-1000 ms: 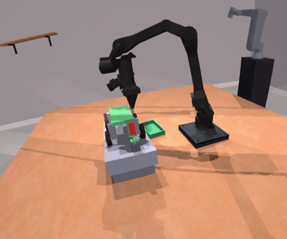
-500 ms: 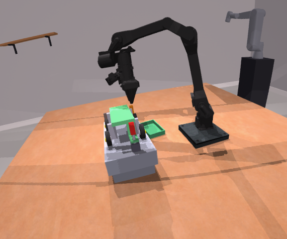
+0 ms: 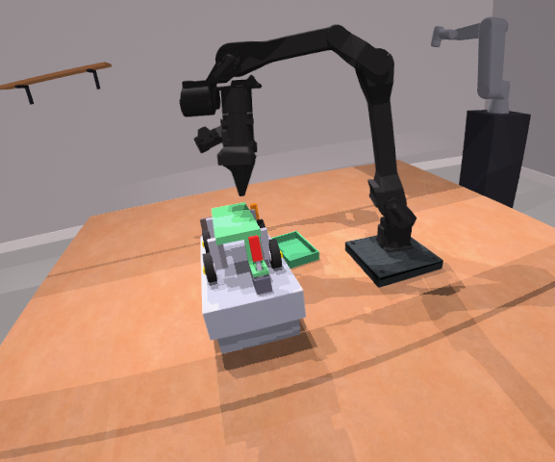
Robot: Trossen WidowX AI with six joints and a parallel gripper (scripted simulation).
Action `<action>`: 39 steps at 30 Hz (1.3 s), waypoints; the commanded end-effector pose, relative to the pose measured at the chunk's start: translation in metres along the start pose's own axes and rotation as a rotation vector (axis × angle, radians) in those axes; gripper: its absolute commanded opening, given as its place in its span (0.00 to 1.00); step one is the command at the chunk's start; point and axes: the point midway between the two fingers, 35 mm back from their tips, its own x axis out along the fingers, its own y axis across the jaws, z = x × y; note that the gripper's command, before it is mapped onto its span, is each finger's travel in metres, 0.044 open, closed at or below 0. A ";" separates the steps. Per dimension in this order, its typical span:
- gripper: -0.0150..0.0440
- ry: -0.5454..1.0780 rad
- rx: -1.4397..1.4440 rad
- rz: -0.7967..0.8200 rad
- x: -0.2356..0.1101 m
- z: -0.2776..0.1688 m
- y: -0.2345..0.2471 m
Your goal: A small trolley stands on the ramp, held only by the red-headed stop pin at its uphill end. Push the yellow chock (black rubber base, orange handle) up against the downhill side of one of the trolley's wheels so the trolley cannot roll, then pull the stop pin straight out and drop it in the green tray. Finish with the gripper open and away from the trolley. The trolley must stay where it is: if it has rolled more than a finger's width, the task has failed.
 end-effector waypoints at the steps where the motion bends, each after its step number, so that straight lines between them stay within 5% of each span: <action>1: 0.58 0.002 0.157 0.029 -0.003 0.004 0.022; 32: 0.58 0.238 1.317 0.091 -0.012 -0.016 0.171; 39: 0.58 0.254 1.373 0.084 -0.013 -0.019 0.178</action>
